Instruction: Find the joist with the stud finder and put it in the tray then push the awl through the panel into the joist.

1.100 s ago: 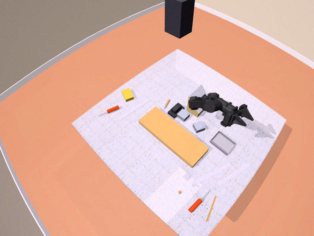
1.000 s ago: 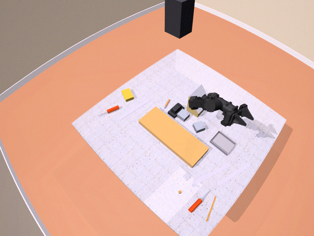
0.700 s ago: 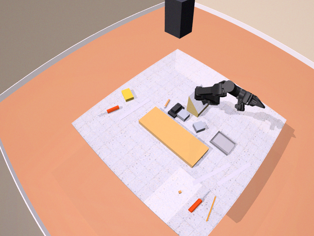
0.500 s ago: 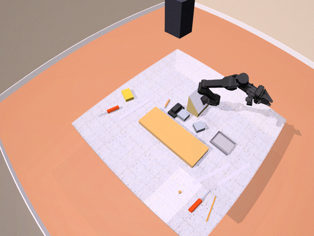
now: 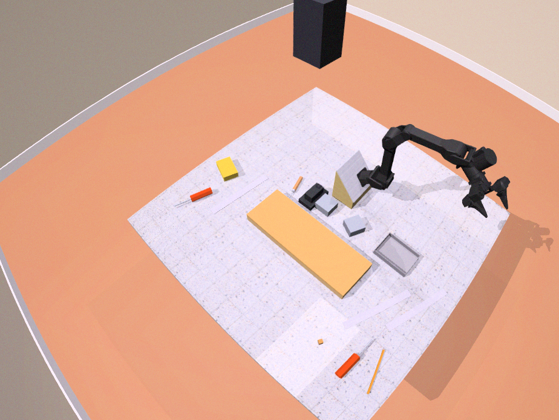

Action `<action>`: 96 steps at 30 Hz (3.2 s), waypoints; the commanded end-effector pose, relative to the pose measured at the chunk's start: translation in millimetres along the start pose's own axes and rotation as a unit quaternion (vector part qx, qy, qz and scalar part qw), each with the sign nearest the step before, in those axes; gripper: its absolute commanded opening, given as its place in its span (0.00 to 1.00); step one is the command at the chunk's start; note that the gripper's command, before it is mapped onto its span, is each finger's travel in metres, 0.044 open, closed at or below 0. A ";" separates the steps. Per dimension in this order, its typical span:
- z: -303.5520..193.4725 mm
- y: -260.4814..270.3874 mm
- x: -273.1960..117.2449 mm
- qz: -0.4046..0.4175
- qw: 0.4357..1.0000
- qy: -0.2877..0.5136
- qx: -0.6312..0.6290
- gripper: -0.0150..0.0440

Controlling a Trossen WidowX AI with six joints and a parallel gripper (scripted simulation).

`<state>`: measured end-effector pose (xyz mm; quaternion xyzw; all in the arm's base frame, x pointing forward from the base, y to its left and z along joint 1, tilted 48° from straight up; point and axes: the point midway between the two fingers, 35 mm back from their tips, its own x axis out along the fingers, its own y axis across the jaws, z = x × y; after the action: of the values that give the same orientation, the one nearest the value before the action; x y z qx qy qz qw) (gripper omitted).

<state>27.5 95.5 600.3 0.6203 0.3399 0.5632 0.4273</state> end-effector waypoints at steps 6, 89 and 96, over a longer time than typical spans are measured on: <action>23.4 -119.6 82.5 -0.192 0.965 -0.083 -0.157 1.00; 186.1 -548.6 -432.9 -0.430 0.611 -0.302 0.593 1.00; 185.3 -559.1 -428.8 -0.430 0.611 -0.302 0.593 1.00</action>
<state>187.1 -99.1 -81.6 0.6544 0.6787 -0.2285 0.2428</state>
